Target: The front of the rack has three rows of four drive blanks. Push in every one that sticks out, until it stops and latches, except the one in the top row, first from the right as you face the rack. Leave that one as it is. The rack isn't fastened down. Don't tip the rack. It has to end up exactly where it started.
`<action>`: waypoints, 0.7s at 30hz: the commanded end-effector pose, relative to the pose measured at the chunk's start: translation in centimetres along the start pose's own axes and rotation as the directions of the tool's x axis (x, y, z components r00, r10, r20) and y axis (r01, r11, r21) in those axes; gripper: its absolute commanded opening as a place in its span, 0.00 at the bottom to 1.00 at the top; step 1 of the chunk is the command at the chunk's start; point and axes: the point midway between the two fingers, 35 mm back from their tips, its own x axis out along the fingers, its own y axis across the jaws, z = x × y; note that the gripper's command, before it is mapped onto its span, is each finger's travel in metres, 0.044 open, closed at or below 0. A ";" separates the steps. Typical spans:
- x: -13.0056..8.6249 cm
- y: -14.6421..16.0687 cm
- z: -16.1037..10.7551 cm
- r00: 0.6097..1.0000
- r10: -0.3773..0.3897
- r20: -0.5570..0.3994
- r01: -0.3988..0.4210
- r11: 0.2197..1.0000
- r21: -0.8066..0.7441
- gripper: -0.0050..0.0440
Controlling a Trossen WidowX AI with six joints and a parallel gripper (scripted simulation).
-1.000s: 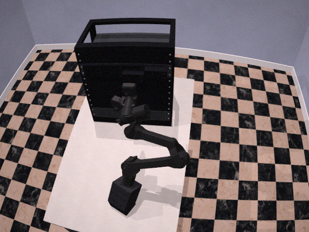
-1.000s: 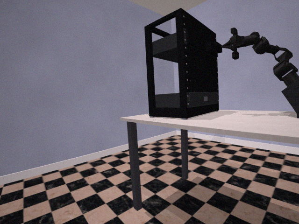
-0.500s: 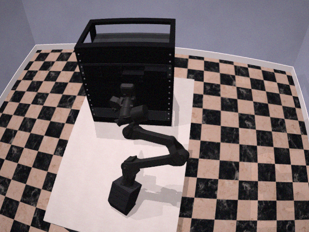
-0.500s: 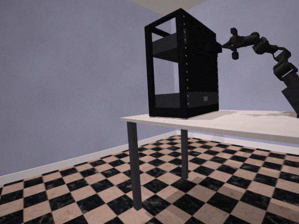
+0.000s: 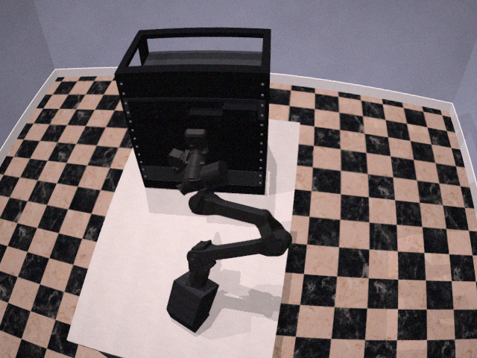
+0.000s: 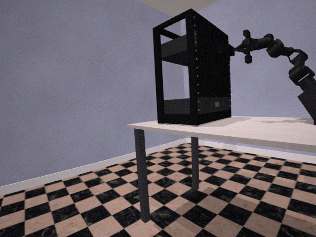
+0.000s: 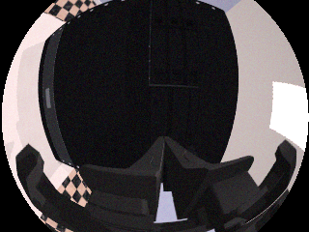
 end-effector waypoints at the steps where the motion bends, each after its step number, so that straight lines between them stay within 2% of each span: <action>1: 0.8 -0.4 -0.3 1.000 -0.005 -0.007 0.005 1.000 0.008 0.10; 10: 3.4 -0.4 -0.3 1.000 -0.005 -0.007 0.005 1.000 0.008 0.10; 21: 3.6 -0.4 -0.3 1.000 -0.005 -0.007 0.005 1.000 0.008 0.10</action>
